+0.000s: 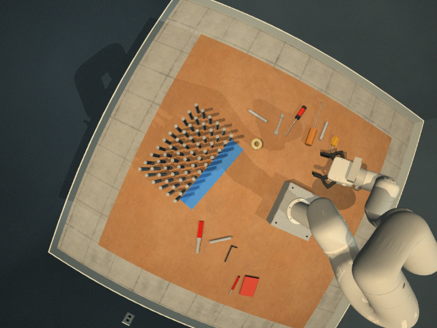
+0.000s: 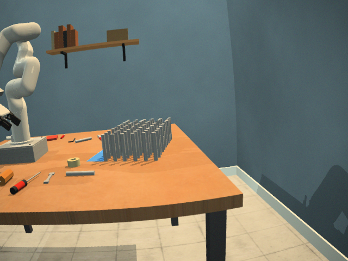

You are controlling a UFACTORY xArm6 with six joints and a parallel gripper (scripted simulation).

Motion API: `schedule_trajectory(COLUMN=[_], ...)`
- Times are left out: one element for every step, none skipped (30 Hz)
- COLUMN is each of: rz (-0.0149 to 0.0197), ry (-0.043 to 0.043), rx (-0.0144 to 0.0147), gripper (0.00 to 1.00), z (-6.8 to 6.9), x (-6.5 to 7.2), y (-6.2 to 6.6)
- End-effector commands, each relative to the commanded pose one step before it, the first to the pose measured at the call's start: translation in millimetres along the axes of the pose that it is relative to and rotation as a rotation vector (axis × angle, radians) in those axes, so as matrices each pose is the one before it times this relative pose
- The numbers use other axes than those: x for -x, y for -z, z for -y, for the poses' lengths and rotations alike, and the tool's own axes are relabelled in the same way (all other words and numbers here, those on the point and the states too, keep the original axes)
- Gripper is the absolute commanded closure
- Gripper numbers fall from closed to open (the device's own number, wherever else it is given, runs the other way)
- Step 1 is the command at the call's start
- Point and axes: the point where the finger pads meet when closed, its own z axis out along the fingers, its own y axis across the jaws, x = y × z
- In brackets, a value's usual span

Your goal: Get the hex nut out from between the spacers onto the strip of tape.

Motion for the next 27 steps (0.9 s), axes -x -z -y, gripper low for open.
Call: schedule_trajectory(rz=[0.00091,0.00000,0.00000,0.00000,0.00000,0.00000,0.00000,0.00000,0.00000,0.00000,0.00000,0.00000,0.00000,0.00000,0.00000,0.00000,0.00000,0.00160,0.01009,0.02407,0.04043,0.05638,0.05075,0.01828,0.03005,0.02772,0.03107], ry=[0.00181,0.00000,0.00000,0.00000,0.00000,0.00000,0.00000,0.00000,0.00000,0.00000,0.00000,0.00000,0.00000,0.00000,0.00000,0.00000,0.00000,0.00179,0.01141,0.02786,0.04891,0.07283,0.07309,0.03541,0.04143,0.05208,0.04633], rx=[0.00160,0.00000,0.00000,0.00000,0.00000,0.00000,0.00000,0.00000,0.00000,0.00000,0.00000,0.00000,0.00000,0.00000,0.00000,0.00000,0.00000,-0.00112,-0.00707,-0.01702,-0.02909,-0.04155,-0.03855,-0.01409,-0.02219,-0.01835,-0.02363], gripper=[0.00,0.00,0.00,0.00,0.00,0.00,0.00,0.00,0.00,0.00,0.00,0.00,0.00,0.00,0.00,0.00,0.00,0.00,0.00,0.00,0.00,0.00,0.00,0.00,0.00,0.00,0.00], z=[-0.87,0.00,0.00,0.00,0.00,0.00,0.00,0.00,0.00,0.00,0.00,0.00,0.00,0.00,0.00,0.00,0.00,-0.01,-0.08,-0.29,-0.79,-1.75,-3.34,-5.93,0.00,-9.40,0.00], x=[-0.28,0.00,0.00,0.00,0.00,0.00,0.00,0.00,0.00,0.00,0.00,0.00,0.00,0.00,0.00,0.00,0.00,0.26,1.61,3.84,6.45,9.01,11.20,12.73,0.00,13.41,0.00], y=[0.71,0.00,0.00,0.00,0.00,0.00,0.00,0.00,0.00,0.00,0.00,0.00,0.00,0.00,0.00,0.00,0.00,-0.02,-0.09,-0.17,-0.20,-0.13,0.05,0.47,0.00,0.94,0.00])
